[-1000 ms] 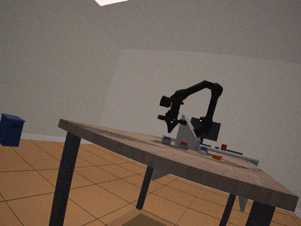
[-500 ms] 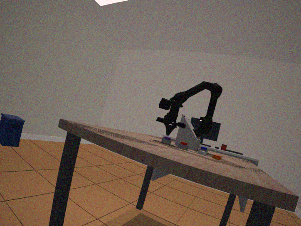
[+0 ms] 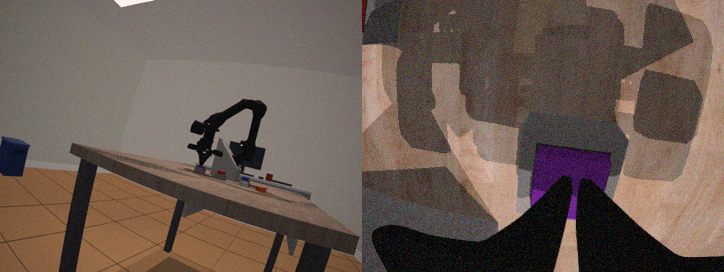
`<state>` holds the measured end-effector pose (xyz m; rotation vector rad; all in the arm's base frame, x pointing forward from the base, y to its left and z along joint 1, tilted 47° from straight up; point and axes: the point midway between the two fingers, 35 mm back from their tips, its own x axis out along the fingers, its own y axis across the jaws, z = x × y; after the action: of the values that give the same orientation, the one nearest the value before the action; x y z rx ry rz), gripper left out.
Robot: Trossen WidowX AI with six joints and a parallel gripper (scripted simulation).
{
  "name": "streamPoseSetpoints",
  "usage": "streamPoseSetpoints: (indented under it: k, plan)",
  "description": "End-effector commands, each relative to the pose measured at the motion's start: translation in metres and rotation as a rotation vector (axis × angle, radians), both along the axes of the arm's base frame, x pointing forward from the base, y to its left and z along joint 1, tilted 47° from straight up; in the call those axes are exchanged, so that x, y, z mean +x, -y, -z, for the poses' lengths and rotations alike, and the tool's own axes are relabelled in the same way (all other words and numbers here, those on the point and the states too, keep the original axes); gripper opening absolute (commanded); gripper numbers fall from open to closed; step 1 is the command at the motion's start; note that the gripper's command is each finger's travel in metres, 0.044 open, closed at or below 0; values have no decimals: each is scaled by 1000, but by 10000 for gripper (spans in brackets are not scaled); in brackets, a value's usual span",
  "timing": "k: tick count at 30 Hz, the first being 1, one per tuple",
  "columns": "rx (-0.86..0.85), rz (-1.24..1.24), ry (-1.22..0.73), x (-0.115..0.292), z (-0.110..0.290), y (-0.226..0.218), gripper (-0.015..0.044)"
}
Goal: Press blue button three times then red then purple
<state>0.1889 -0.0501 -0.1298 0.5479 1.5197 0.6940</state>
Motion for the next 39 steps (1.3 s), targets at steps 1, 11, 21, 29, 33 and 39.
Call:
streamPoseSetpoints:
  k: [1, 11, 21, 29, 33, 39]
  plan:
    - [9, 3, -11, -3, 1, -3, 20]
    - [9, 3, -11, -3, 1, -3, 20]
    - [9, 3, -11, -3, 1, -3, 20]
    - [7, 3, -11, 0, -22, 21, 20]
    - [5, 3, -12, 2, -24, 20, 46]
    - [-49, 19, -13, 58, -95, -10, 204]
